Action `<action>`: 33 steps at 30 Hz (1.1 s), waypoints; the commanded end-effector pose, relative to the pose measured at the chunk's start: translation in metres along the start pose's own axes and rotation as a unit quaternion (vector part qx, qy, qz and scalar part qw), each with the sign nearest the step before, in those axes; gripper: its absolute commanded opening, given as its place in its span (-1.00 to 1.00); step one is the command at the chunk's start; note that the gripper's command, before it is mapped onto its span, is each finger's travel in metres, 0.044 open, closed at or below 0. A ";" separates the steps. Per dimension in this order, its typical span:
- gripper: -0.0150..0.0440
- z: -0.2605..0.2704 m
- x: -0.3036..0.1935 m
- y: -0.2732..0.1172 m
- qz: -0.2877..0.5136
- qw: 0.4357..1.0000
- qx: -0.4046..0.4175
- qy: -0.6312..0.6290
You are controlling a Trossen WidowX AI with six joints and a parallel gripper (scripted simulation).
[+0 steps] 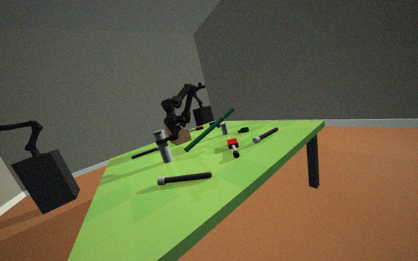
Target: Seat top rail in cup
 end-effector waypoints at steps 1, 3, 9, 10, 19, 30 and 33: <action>1.00 0.002 -0.001 0.008 0.003 1.000 0.003 0.004; 1.00 0.002 -0.001 0.012 0.002 1.000 0.003 0.004; 1.00 0.003 -0.001 0.021 0.002 1.000 0.002 0.004; 1.00 0.003 -0.001 0.023 0.002 1.000 0.002 0.004; 0.82 0.004 -0.001 0.032 0.001 1.000 0.002 0.004; -0.16 0.004 -0.001 0.032 0.001 1.000 0.002 0.004; -0.22 0.004 -0.001 0.032 0.001 1.000 0.002 0.004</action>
Point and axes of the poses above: the point midway between the two fingers, 35 mm back from their tips, its own y axis out along the fingers, its own z axis across the jaws, x = y × z, the point moved 7 cm from there along -y, back along the fingers, and after that the axes turned 6 degrees about y, right-handed, at the moved point
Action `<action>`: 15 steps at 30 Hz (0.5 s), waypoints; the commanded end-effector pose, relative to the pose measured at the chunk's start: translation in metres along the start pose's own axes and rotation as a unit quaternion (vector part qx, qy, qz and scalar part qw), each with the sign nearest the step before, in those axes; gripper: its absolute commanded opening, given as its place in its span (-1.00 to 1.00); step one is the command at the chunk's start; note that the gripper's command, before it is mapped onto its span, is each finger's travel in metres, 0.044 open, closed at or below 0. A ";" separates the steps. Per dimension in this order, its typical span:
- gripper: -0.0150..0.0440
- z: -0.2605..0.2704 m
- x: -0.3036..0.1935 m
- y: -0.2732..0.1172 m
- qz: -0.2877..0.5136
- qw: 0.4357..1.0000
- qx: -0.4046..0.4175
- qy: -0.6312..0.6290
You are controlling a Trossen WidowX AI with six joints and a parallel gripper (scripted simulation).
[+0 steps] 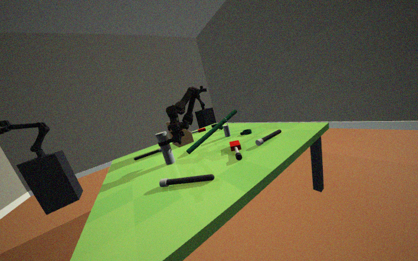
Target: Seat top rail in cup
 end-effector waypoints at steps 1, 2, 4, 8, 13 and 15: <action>-0.31 0.001 -0.001 0.000 0.001 1.000 0.000 0.001; -0.40 0.001 -0.001 0.000 0.000 1.000 0.000 -0.002; -0.49 0.003 -0.002 -0.001 -0.006 1.000 0.001 -0.012; -0.49 0.005 -0.004 -0.003 -0.015 1.000 0.001 -0.028; -0.49 0.008 -0.006 -0.004 -0.023 0.999 0.002 -0.041; -0.49 0.010 -0.007 -0.005 -0.029 0.998 0.003 -0.052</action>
Point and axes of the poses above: the point midway between the two fingers, 35 mm back from their tips, its own y axis out along the fingers, its own z axis across the jaws, x = y × z, the point moved 7 cm from there along -y, back along the fingers, and after that the axes turned 6 degrees about y, right-handed, at the moved point
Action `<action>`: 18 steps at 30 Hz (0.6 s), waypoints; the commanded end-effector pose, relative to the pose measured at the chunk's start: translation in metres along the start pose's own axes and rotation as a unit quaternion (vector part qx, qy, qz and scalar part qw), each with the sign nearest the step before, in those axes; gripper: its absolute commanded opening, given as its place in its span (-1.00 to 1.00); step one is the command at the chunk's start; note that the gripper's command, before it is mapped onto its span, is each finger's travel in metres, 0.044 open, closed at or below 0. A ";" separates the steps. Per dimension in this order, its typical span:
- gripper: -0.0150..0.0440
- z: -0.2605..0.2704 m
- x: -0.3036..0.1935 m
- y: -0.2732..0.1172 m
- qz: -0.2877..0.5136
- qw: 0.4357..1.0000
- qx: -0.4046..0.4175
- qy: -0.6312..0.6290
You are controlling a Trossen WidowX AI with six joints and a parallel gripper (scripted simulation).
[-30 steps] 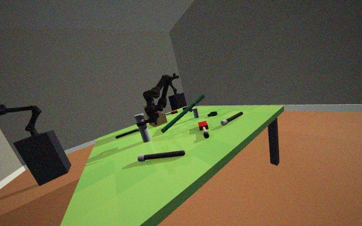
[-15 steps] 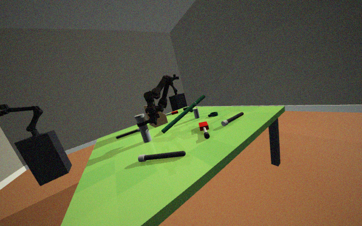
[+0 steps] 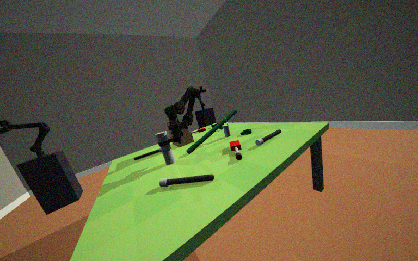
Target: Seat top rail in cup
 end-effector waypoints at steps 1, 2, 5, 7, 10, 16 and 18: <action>-0.49 0.004 -0.003 -0.002 -0.010 1.000 0.000 -0.021; -0.49 0.005 -0.003 -0.002 -0.011 1.000 0.000 -0.023; -0.49 0.005 -0.004 -0.003 -0.013 1.000 0.000 -0.027; -0.49 0.007 -0.005 -0.004 -0.017 0.999 0.001 -0.034; -0.49 0.009 -0.007 -0.005 -0.027 0.998 0.002 -0.052; -0.49 0.011 -0.008 -0.006 -0.032 0.998 0.003 -0.061; -0.49 0.012 -0.009 -0.007 -0.038 0.997 0.004 -0.071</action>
Point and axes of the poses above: the point midway between the two fingers, 35 mm back from their tips, its own y axis out along the fingers, its own z axis across the jaws, x = y × z, the point moved 7 cm from there along -y, back along the fingers, and after that the axes turned 6 degrees about y, right-handed, at the moved point
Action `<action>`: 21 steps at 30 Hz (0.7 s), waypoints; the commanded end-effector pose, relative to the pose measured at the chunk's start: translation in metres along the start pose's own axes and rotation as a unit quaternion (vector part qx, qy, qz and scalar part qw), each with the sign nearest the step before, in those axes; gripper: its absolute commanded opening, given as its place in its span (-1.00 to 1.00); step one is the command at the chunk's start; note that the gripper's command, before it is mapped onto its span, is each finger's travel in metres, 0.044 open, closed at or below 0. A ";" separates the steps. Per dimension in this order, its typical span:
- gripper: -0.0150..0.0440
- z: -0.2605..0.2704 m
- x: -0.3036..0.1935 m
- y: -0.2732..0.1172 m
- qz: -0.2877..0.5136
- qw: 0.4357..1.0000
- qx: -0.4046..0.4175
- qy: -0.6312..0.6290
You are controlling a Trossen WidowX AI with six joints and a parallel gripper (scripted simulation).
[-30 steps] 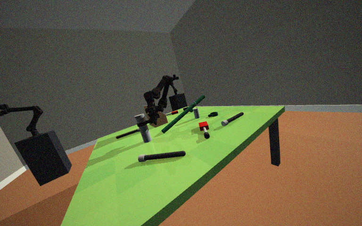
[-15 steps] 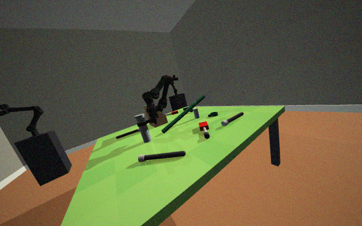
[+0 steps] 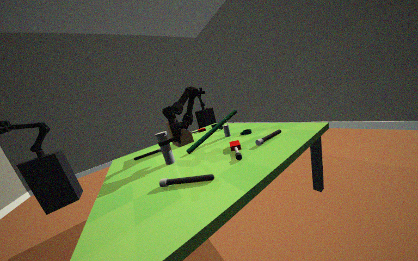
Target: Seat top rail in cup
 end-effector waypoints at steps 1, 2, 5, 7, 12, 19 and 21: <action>-0.49 0.004 -0.003 -0.002 -0.009 1.000 0.001 -0.019; -0.49 0.005 -0.003 -0.002 -0.012 1.000 0.001 -0.023; -0.49 0.005 -0.004 -0.003 -0.014 1.000 0.001 -0.027; -0.49 0.006 -0.004 -0.003 -0.016 0.999 0.002 -0.031; -0.49 0.010 -0.007 -0.006 -0.029 0.998 0.003 -0.054; -0.49 0.013 -0.010 -0.008 -0.040 0.997 0.005 -0.073; -0.49 0.014 -0.011 -0.009 -0.046 0.995 0.005 -0.083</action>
Point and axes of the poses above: the point midway between the two fingers, 35 mm back from their tips, its own y axis out along the fingers, its own z axis across the jaws, x = y × z, the point moved 7 cm from there along -y, back along the fingers, and after that the axes turned 6 degrees about y, right-handed, at the moved point
